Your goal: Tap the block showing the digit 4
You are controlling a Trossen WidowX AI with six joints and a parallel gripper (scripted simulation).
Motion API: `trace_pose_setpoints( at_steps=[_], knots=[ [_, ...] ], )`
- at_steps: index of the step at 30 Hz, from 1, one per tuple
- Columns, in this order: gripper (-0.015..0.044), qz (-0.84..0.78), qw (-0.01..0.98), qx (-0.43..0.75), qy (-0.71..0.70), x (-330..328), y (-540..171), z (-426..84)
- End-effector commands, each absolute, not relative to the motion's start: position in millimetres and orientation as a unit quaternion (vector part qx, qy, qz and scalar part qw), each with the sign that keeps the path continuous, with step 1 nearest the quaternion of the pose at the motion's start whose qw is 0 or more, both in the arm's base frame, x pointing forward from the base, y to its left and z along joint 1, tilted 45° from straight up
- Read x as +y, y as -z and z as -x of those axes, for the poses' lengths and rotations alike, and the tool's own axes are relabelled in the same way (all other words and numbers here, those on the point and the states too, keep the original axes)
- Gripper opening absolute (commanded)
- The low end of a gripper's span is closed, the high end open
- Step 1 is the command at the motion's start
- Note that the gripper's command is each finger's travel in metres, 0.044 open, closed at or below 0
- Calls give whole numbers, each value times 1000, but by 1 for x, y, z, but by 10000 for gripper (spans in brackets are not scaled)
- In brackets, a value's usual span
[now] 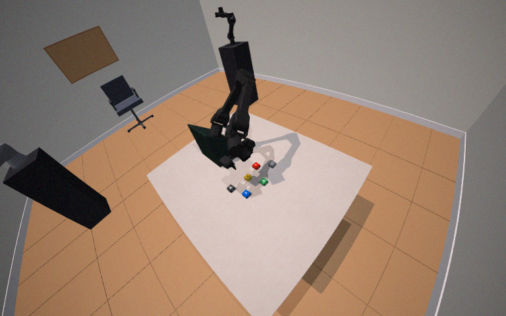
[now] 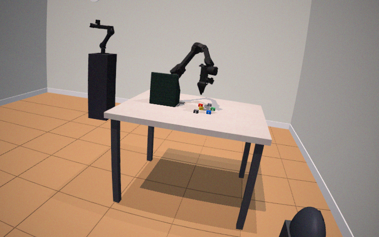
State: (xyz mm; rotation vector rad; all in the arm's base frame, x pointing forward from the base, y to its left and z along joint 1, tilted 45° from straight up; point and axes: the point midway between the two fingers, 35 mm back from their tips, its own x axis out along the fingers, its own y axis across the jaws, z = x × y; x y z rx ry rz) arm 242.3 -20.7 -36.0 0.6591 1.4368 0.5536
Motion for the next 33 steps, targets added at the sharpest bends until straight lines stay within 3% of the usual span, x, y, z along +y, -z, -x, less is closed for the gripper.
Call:
trace_pose_setpoints(
  at_steps=[1,9,33],
  knots=[
    [400,-296,669,637,-244,-19,34,-243],
    [400,-297,668,637,-245,40,-23,-242],
    [400,-297,668,637,-246,41,-25,-241]
  ],
)
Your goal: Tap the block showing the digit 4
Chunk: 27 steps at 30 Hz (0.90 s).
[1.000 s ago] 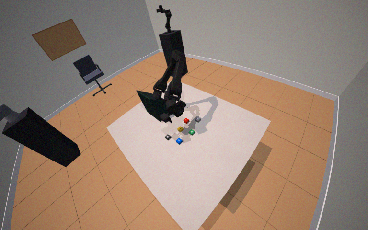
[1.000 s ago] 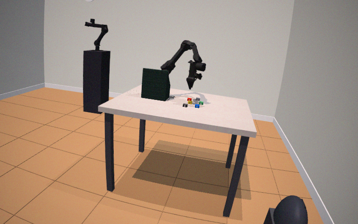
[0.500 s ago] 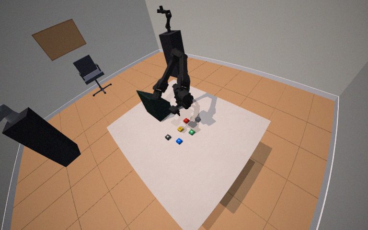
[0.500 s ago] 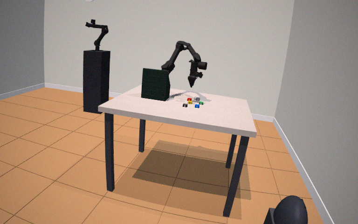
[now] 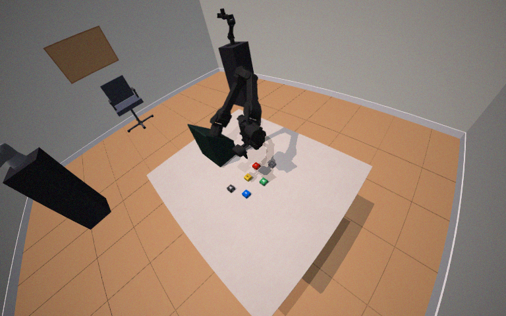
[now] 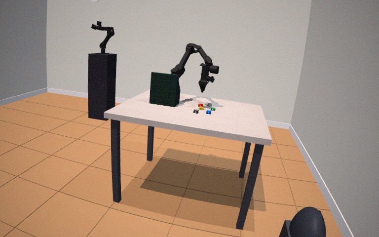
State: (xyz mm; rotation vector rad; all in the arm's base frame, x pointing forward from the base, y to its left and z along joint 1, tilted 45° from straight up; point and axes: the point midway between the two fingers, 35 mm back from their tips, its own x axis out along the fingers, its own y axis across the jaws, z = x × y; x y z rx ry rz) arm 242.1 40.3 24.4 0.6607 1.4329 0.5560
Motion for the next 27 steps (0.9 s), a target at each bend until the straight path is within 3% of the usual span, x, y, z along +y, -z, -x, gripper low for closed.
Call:
trace_pose_setpoints(
  at_steps=[1,7,27],
  knots=[
    [400,-297,668,637,-245,42,-26,-243],
    [400,-298,668,635,-247,90,-80,-293],
    [400,-298,668,635,-247,92,-82,-294]
  ],
)
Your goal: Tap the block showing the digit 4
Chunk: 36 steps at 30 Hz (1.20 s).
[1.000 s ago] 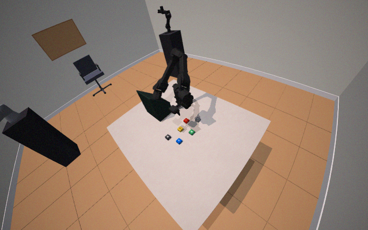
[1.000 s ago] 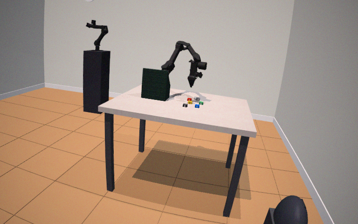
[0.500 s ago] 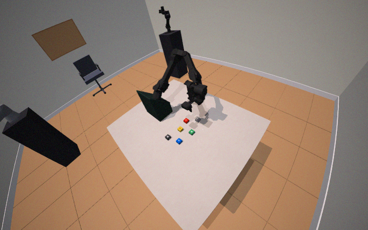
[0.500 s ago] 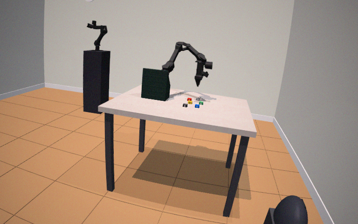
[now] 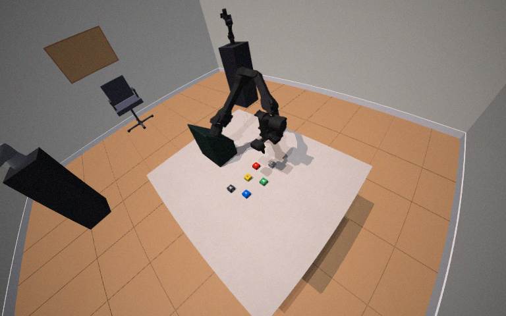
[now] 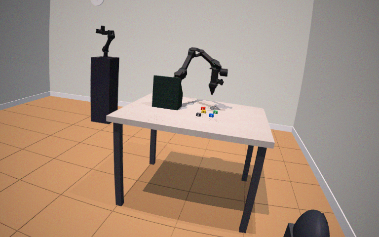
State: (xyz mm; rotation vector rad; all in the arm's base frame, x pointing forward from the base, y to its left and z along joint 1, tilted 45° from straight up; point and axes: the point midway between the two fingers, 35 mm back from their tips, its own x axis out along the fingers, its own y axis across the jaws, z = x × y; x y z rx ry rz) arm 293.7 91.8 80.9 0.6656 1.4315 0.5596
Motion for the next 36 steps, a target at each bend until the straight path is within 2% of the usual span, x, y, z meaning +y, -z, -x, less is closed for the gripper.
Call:
trace_pose_setpoints(
  at_steps=[1,4,11,18,19,36],
  knots=[
    [400,-298,668,635,-247,92,-82,-294],
    [400,-298,668,635,-247,92,-82,-294],
    [216,-299,668,635,-248,148,-27,-300],
    [32,-299,668,635,-248,150,-26,-299],
    [20,-299,668,635,-248,150,-26,-299],
    [20,-299,668,635,-248,155,-21,-300]
  ],
)
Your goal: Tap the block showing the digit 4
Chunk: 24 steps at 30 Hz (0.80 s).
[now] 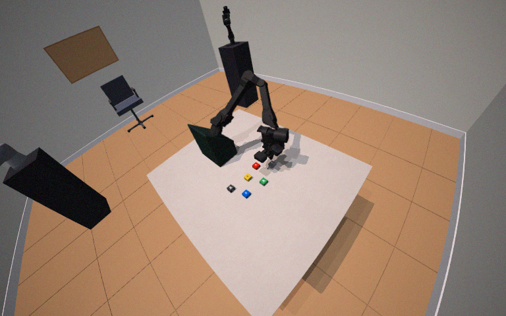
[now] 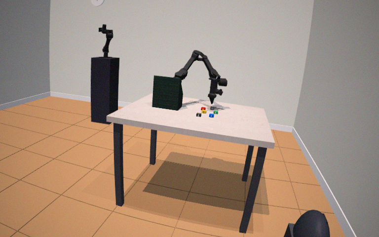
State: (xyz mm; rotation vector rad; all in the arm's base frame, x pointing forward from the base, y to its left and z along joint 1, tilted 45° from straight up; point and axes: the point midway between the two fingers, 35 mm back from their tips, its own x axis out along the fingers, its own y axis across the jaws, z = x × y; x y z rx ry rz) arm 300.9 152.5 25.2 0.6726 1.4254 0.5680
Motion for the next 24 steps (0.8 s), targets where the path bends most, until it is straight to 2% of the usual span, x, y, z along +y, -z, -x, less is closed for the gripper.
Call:
trace_pose_setpoints(
  at_steps=[1,16,24],
  knots=[
    [20,-299,668,635,-248,156,-20,-300],
    [20,-300,667,635,-249,172,-5,-301],
    [20,-299,668,634,-250,157,-20,-301]
  ],
)
